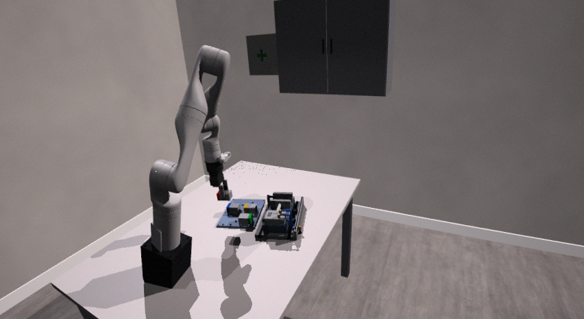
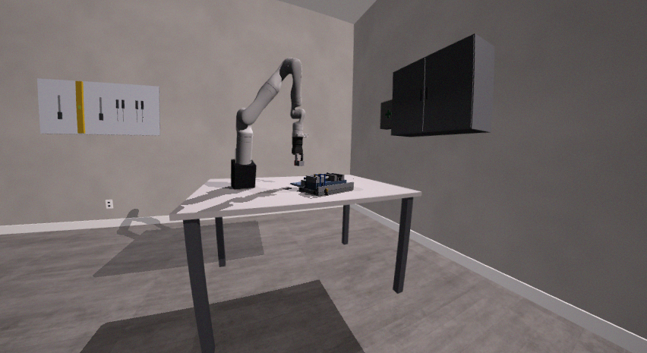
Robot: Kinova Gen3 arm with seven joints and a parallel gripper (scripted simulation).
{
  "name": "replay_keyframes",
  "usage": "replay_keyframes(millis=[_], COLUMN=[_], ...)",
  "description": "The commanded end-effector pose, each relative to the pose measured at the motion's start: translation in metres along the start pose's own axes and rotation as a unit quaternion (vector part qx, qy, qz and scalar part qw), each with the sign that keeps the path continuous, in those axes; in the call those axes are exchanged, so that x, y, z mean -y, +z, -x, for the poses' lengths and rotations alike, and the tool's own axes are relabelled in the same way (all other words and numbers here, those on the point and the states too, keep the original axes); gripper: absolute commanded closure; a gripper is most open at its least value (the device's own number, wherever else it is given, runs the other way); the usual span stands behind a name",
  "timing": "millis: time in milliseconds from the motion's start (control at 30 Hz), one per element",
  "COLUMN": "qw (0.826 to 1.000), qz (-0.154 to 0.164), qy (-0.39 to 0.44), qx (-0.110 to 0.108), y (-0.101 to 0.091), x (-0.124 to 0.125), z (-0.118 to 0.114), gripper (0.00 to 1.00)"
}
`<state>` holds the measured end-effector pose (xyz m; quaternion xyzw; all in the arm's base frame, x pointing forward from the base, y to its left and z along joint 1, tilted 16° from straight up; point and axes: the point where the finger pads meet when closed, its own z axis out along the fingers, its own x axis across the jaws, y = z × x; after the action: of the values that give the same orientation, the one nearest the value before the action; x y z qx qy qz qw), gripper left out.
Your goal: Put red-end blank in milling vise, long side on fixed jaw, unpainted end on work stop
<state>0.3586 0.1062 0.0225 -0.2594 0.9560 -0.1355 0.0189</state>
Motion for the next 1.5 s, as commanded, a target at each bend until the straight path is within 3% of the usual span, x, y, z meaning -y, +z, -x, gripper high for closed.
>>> replay_keyframes(millis=[0,833,1467], qw=[1.0,1.0,0.991], qz=[0.0,0.0,0.0], qy=[0.0,-0.001,0.13], qx=[0.0,0.0,0.0], y=[0.0002,0.0026,0.0041], x=[-0.0004,-0.001,-0.0001], z=[0.0,-0.0008,-0.0013], gripper=[1.0,1.0,1.0])
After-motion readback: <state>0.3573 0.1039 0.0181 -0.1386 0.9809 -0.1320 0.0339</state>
